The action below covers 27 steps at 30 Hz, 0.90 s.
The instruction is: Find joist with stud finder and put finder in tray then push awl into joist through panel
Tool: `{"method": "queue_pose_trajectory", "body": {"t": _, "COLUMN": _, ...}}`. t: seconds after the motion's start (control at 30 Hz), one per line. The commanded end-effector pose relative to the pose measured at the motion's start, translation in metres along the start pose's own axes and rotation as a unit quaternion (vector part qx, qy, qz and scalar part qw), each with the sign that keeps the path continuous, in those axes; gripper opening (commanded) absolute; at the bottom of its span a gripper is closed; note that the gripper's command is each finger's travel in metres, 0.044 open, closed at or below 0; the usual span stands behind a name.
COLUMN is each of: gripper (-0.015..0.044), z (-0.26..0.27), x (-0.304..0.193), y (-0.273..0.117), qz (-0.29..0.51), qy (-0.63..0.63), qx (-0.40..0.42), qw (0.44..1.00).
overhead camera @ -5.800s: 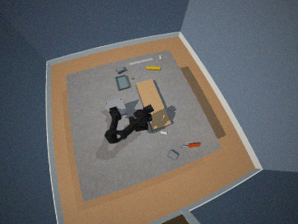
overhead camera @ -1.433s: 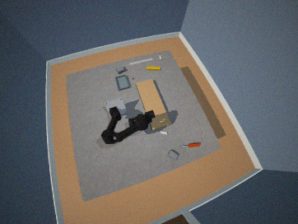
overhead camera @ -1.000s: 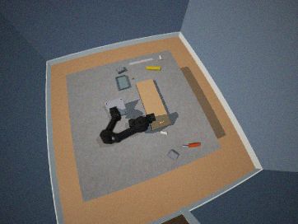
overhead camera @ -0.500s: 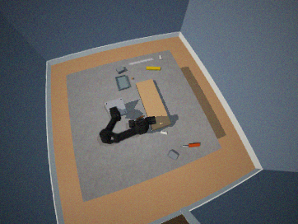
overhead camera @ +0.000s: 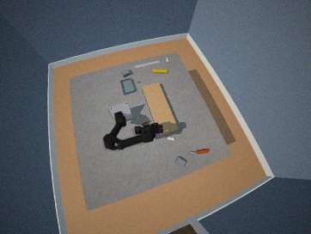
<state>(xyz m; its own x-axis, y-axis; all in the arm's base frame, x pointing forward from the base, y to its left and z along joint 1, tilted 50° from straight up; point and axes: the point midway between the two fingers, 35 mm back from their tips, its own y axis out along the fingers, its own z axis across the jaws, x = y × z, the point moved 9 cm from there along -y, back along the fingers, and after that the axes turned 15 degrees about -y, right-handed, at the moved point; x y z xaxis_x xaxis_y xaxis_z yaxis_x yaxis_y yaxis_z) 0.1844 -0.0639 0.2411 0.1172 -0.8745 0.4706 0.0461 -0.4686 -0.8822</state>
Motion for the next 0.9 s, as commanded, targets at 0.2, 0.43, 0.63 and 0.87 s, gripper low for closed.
{"method": "queue_pose_trajectory", "body": {"t": 0.2, "gripper": 0.0000, "z": 0.000, "x": 0.006, "y": -0.002, "qz": 0.023, "qy": -0.001, "qx": 0.010, "qw": 1.000}}
{"method": "queue_pose_trajectory", "body": {"t": 0.43, "gripper": 0.0000, "z": -0.001, "x": 0.010, "y": -0.001, "qz": 0.043, "qy": -0.002, "qx": 0.015, "qw": 0.999}}
{"method": "queue_pose_trajectory", "body": {"t": 0.63, "gripper": 0.0000, "z": -0.002, "x": 0.014, "y": -0.001, "qz": 0.060, "qy": -0.002, "qx": 0.019, "qw": 0.998}}
{"method": "queue_pose_trajectory", "body": {"t": 0.87, "gripper": 0.0000, "z": -0.004, "x": 0.019, "y": -0.001, "qz": 0.078, "qy": -0.003, "qx": 0.026, "qw": 0.997}}
